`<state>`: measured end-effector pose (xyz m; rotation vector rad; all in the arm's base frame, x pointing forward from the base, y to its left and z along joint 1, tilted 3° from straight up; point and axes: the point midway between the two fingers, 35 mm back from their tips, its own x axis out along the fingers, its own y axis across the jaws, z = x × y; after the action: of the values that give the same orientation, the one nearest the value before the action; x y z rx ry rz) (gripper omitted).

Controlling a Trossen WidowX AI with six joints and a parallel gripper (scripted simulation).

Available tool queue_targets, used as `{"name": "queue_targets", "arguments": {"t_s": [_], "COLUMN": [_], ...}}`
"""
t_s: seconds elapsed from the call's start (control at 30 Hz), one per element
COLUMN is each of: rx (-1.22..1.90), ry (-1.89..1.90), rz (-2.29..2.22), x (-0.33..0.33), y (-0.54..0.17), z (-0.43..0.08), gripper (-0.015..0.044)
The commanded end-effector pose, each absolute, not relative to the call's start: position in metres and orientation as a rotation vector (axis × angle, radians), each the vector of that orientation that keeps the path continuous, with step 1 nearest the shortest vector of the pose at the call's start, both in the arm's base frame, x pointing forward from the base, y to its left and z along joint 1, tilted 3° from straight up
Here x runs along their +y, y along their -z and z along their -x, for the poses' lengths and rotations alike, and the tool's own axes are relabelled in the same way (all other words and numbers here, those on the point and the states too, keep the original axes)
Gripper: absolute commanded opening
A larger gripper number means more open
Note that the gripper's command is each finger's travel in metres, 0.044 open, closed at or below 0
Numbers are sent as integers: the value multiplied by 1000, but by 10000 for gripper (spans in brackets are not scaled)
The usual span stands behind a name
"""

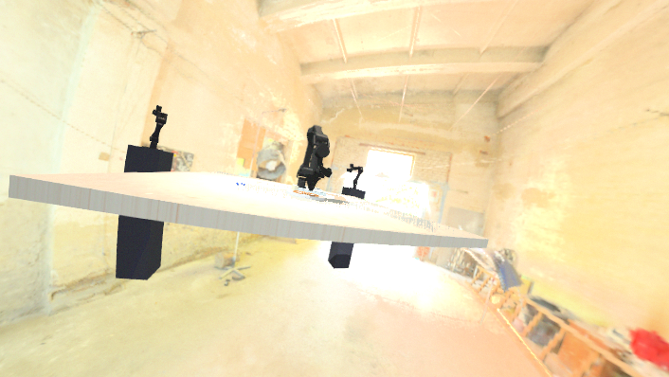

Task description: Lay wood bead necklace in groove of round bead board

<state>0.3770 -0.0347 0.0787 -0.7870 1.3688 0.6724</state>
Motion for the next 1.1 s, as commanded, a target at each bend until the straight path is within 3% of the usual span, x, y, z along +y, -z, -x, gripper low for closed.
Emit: {"name": "queue_targets", "arguments": {"t_s": [0.0, 0.47, 0.63, 1.07], "rx": [1378, 1384, 1379, 1379], "ry": [-675, -674, -677, -677], "rz": [782, 779, 782, 782], "x": [-35, -36, -35, -35], "y": [-70, -55, -57, -57], "z": [-375, -375, -376, -376], "gripper": [120, 120, 0, 0]}}
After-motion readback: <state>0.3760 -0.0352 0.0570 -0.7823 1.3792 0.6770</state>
